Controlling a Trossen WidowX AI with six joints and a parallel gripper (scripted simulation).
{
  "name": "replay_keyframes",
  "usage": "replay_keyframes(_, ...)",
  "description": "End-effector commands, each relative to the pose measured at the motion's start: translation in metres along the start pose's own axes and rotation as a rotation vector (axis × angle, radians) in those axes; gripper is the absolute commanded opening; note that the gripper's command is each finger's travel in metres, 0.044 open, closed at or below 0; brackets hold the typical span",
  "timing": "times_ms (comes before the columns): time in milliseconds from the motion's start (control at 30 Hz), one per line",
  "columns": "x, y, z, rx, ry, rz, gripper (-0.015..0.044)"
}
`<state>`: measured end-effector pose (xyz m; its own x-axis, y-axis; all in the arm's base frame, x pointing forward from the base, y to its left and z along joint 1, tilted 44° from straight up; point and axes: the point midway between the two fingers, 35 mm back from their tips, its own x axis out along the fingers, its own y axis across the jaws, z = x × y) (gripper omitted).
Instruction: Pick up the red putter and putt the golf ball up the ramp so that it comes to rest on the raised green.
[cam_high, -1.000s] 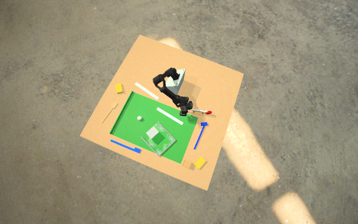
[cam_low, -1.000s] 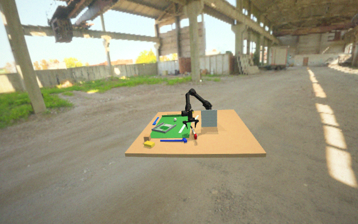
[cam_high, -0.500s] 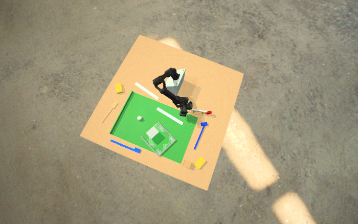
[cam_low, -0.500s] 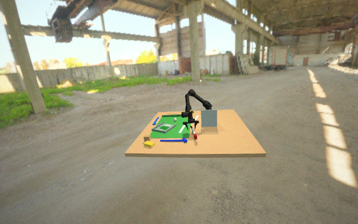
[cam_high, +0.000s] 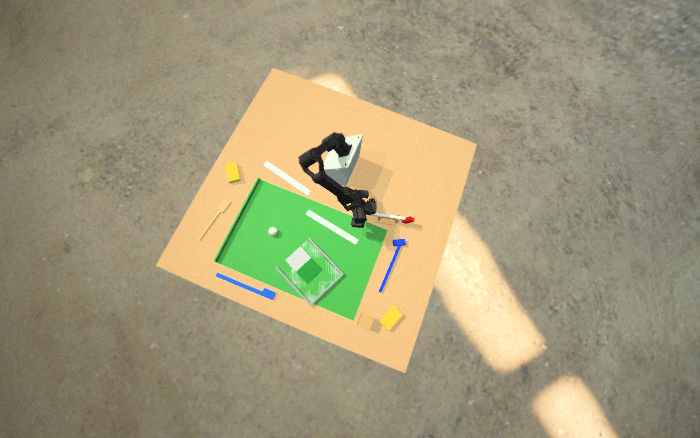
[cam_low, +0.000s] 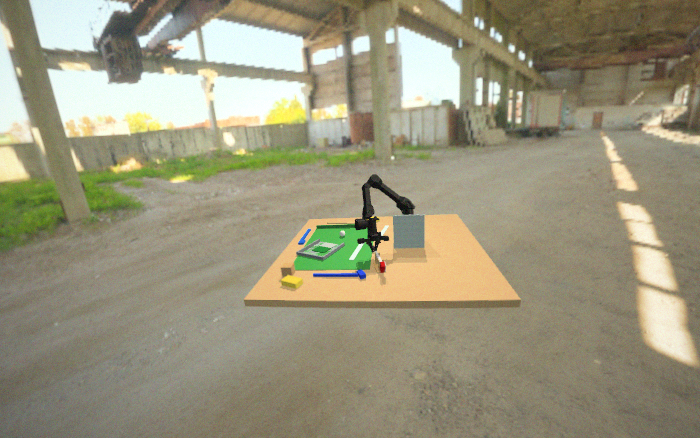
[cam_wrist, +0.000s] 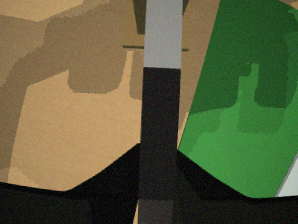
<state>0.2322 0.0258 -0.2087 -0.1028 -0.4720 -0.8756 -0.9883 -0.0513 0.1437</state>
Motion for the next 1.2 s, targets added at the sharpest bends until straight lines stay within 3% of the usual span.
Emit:
replay_keyframes(0,0.0,0.0,0.0,0.0,0.0,-0.001,0.0)
replay_keyframes(200,-0.017,-0.003,0.005,0.0,-0.003,-0.002,0.0)
replay_keyframes(533,-0.092,-0.002,0.027,0.0,-0.006,-0.001,0.0)
replay_keyframes(733,-0.097,-0.001,0.028,0.0,-0.006,-0.001,0.0)
replay_keyframes(1167,-0.122,-0.024,-0.042,0.47,0.021,-0.049,0.0)
